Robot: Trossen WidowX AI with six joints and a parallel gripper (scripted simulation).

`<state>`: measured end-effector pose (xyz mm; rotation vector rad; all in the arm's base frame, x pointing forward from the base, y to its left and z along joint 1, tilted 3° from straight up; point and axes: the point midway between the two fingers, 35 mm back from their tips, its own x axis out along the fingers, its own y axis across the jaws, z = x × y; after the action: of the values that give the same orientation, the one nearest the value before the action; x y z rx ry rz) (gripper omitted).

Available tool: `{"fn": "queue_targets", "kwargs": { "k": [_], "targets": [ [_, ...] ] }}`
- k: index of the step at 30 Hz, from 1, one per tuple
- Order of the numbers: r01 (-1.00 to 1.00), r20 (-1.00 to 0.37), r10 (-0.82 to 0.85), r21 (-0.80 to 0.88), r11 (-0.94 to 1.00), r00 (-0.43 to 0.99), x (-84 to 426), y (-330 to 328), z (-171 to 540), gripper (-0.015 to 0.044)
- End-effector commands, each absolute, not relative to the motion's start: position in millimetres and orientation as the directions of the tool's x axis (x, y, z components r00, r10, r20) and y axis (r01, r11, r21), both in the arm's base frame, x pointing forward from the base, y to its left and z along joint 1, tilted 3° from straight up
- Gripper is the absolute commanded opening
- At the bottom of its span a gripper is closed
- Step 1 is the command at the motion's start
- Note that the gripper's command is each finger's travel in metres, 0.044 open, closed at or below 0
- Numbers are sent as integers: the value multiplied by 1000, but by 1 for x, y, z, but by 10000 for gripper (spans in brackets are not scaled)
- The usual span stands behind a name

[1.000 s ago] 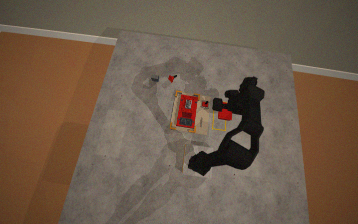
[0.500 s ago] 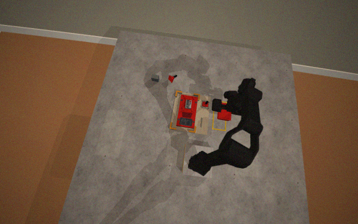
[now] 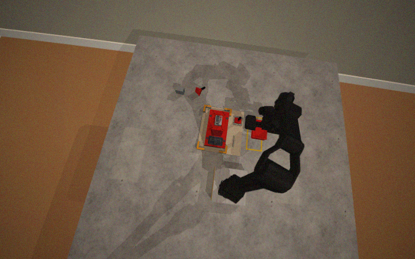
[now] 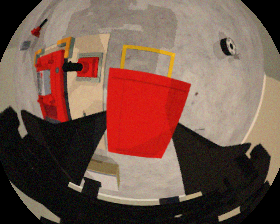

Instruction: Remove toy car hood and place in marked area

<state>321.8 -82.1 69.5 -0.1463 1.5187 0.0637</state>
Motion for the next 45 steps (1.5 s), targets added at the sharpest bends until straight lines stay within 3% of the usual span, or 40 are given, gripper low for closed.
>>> {"fn": "queue_targets", "kwargs": {
  "k": [1,45],
  "targets": [
    [-137,-997,-48,-55,989,55,322,-82,67,0],
    [-137,-997,-48,-55,989,54,321,-83,36,0]
  ]
}}
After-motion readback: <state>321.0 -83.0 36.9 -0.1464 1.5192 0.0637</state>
